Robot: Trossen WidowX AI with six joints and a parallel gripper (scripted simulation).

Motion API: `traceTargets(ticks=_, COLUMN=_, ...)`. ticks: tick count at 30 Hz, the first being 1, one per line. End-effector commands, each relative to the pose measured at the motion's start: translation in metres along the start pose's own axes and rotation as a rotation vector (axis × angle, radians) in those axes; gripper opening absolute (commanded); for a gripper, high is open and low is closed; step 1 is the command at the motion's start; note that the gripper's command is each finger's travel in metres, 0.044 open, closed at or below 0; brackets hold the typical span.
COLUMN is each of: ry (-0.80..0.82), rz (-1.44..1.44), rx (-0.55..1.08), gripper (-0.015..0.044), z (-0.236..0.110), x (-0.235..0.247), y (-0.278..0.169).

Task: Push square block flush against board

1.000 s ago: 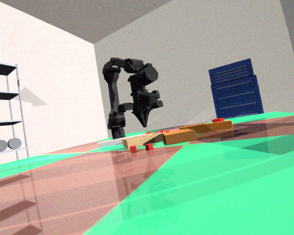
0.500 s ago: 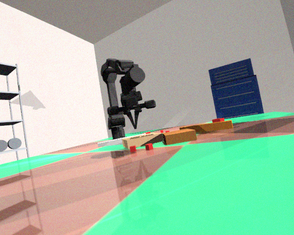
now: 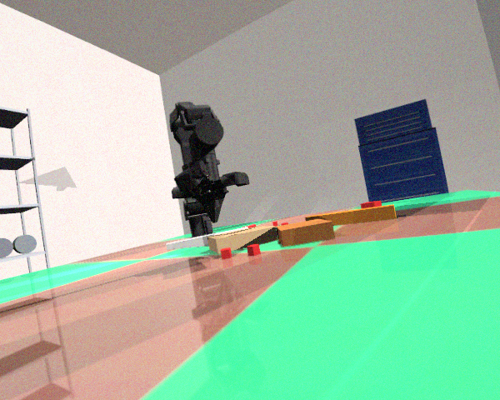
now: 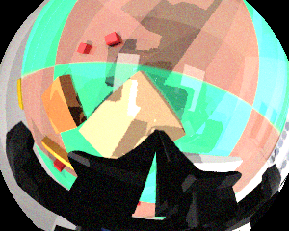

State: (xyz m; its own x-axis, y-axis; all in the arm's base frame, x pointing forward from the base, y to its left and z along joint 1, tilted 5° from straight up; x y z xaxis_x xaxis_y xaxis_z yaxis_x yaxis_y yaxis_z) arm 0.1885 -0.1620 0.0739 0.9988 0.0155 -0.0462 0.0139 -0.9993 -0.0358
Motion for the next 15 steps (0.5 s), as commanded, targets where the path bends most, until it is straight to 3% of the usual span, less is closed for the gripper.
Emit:
traceTargets(ticks=1, ry=0.002, rz=0.122, rx=-0.007, gripper=0.0000, z=-0.001, x=-0.008, y=0.004)
traceTargets(ticks=15, ry=-0.001, rz=0.592, rx=-0.009, gripper=0.0000, z=0.002, x=-0.038, y=0.015)
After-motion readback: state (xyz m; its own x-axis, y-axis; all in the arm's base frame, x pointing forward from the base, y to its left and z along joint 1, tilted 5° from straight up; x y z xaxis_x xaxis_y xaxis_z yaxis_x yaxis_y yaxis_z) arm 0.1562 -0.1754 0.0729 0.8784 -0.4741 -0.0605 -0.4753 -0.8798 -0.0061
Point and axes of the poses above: the point midway between the two fingers, 35 mm back from their tips, its own z axis out along the fingers, its own x axis across the jaws, y = z × x, the point moved 1 cm from there along -z, back along the fingers, and after that the axes turned 3 degrees about z, right-handed, at the moved point
